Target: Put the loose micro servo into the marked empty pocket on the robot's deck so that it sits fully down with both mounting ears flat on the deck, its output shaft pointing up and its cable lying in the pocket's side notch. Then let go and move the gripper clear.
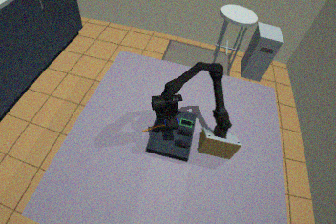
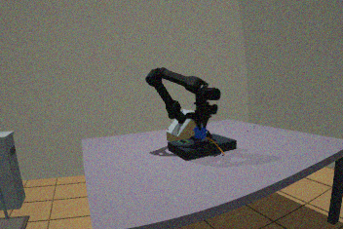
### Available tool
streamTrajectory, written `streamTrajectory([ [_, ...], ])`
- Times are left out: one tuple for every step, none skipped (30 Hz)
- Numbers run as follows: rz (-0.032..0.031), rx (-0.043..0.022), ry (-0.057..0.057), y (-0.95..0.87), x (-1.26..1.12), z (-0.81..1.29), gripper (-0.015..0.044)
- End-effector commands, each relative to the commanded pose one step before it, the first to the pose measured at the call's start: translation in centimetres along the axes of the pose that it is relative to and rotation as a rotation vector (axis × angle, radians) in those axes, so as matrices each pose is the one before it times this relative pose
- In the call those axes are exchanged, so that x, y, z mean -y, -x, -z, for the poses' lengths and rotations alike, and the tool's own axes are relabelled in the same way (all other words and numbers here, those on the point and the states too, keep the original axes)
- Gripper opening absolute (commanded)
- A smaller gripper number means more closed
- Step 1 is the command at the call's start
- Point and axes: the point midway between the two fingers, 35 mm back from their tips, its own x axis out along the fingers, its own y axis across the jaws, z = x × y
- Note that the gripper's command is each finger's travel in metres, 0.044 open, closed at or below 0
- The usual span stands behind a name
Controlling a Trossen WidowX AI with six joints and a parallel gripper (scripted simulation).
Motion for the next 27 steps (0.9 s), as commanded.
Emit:
streamTrajectory([
  [-0.00206, 0.01396, -0.0033, 0.344, -0.721, 0.302, 0.0000],
  [0.00004, -0.00002, 0.0000, 0.000, 0.095, 0.032, 0.0000],
  [0.00007, -0.00003, 0.0000, 0.000, 0.177, 0.060, 0.0000],
  [0.00011, -0.00005, 0.0000, 0.000, 0.261, 0.088, 0.0000],
  [0.00015, -0.00007, 0.0000, 0.000, 0.348, 0.119, 0.0000],
  [0.00021, -0.00009, 0.0000, -0.001, 0.438, 0.151, 0.0000],
  [0.00025, -0.00011, 0.0000, -0.001, 0.525, 0.182, 0.0000],
  [0.00029, -0.00013, 0.0000, -0.001, 0.579, 0.202, 0.0000],
  [0.00030, -0.00012, 0.0000, 0.000, 0.596, 0.208, 0.0000],
  [0.00041, -0.00019, 0.0000, -0.001, 0.598, 0.219, 0.0000],
  [0.00042, -0.00018, 0.0000, 0.000, 0.600, 0.218, 0.0000],
  [0.00042, -0.00017, 0.0000, 0.000, 0.602, 0.217, 0.0000],
  [0.00038, -0.00014, 0.0000, 0.000, 0.606, 0.214, 0.0000],
  [0.00012, 0.00000, 0.0000, 0.001, 0.603, 0.195, 0.0000],
  [0.00024, -0.00006, 0.0000, 0.000, 0.470, 0.163, 0.0000],
  [0.00021, -0.00007, 0.0000, 0.000, 0.286, 0.104, 0.0000],
  [0.00008, -0.00003, 0.0000, 0.000, 0.096, 0.036, 0.0000],
  [0.00000, 0.00000, 0.0000, 0.000, 0.000, 0.000, 0.0000],
  [0.00000, 0.00000, 0.0000, 0.000, 0.000, 0.000, 0.0000],
  [0.00000, 0.00000, 0.0000, 0.000, 0.000, 0.000, 0.0000],
  [0.00000, 0.00000, 0.0057, 0.000, 0.000, 0.000, 0.0000],
  [0.00000, 0.00000, 0.0114, 0.000, 0.000, 0.000, 0.0000],
  [0.00000, 0.00000, 0.0172, 0.000, 0.000, 0.000, 0.0000],
  [-0.00004, 0.00000, 0.0227, 0.000, 0.000, 0.000, 0.0000],
  [0.00009, 0.00009, 0.0282, 0.001, 0.003, -0.003, 0.0000],
  [0.00000, 0.00000, 0.0327, 0.000, 0.000, 0.000, 0.0000],
  [0.00000, 0.00000, 0.0344, 0.000, 0.000, 0.000, 0.0000],
])
